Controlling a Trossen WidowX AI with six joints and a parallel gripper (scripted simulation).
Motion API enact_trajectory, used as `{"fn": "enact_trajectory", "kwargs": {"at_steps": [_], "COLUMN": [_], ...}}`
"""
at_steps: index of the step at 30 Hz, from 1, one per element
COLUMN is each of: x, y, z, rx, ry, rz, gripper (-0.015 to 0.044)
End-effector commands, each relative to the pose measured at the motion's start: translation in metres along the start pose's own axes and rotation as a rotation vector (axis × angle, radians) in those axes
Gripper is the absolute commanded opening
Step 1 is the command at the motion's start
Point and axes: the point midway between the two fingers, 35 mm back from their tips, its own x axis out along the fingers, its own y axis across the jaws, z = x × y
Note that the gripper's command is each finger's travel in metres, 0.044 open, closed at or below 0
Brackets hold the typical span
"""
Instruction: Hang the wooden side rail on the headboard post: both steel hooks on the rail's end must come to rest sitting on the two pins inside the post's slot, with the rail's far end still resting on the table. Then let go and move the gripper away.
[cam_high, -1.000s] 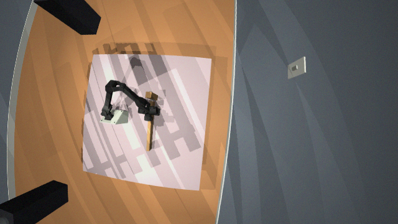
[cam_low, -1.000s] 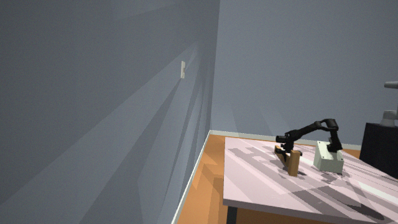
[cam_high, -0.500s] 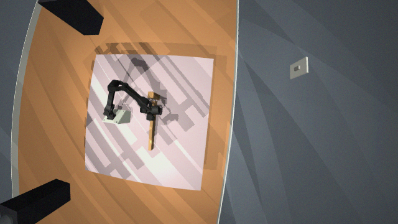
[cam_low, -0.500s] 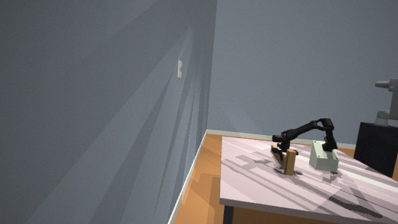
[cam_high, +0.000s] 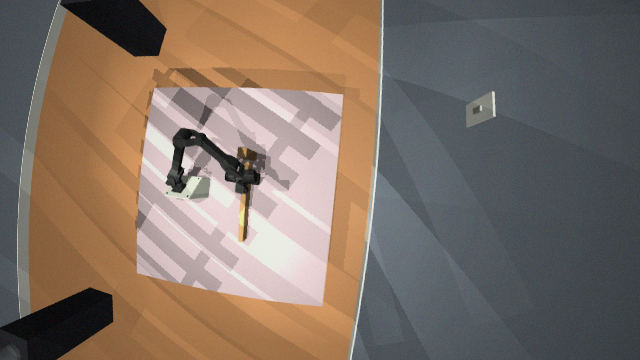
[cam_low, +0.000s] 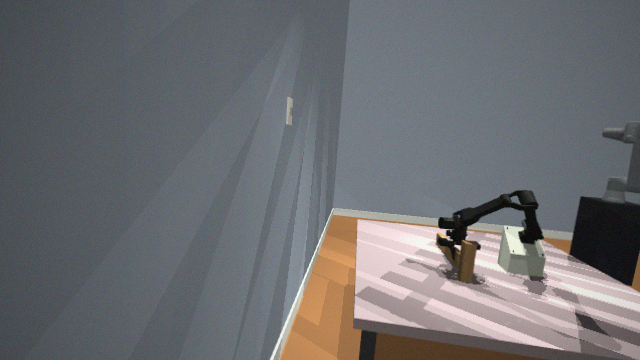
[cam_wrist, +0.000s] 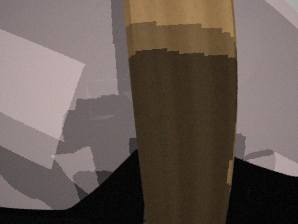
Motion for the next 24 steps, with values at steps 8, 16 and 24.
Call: {"fn": "enact_trajectory", "kwargs": {"at_steps": [8, 16, 24], "x": [-0.0039, -0.0047, -0.0047], "y": [0.0018, 0.0015, 0.0023], "z": [-0.0044, -0.0052, -0.0062], "rx": [-0.004, -0.004, -0.004], "ry": [0.001, 0.001, 0.001], "rz": [0.011, 0.011, 0.011], "gripper": [0.0000, 0.0000, 0.0000]}}
